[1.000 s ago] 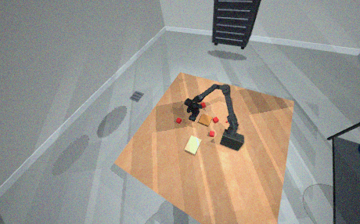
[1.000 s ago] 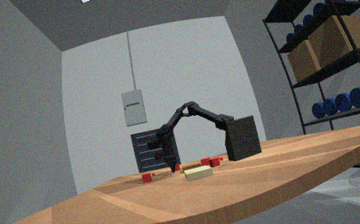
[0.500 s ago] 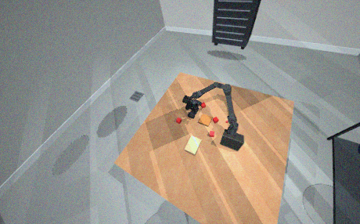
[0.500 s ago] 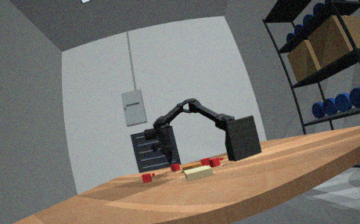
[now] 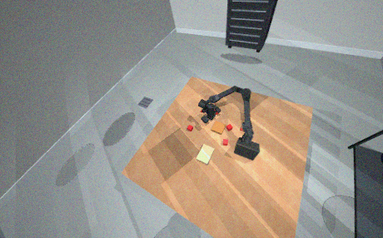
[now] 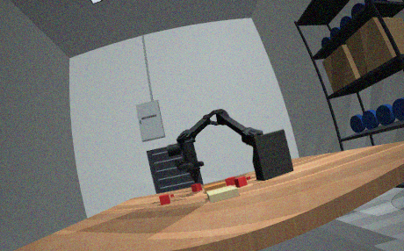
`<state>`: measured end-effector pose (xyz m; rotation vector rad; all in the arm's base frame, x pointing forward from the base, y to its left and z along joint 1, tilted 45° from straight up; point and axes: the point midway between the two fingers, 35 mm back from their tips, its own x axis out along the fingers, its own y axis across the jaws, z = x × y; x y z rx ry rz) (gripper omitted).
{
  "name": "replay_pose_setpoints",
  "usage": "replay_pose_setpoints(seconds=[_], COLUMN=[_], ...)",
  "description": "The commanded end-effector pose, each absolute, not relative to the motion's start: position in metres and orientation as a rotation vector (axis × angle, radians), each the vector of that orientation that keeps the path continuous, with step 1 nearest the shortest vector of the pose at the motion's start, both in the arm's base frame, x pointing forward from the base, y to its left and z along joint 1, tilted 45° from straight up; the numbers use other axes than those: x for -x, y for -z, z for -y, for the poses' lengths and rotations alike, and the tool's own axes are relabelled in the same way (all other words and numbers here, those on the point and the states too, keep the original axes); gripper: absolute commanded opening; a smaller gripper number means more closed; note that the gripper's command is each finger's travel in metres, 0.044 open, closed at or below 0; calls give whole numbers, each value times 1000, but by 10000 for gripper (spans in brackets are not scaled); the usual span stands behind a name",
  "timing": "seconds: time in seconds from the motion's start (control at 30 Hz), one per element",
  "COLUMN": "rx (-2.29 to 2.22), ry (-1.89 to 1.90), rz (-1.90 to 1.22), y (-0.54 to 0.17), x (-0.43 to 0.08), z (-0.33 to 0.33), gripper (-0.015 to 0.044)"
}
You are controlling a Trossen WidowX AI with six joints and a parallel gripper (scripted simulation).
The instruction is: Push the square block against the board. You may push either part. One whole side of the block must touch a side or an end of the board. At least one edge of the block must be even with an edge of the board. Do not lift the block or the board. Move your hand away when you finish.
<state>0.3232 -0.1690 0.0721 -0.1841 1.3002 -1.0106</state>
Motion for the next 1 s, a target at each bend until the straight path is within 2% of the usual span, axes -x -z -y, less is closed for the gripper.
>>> replay_pose_setpoints(seconds=[0.0, 0.97], rx=[76, -674], ry=[1093, 1589], rz=[-1224, -566], y=[-78, -104], x=[-312, -236], z=[172, 192], gripper=[0, 0])
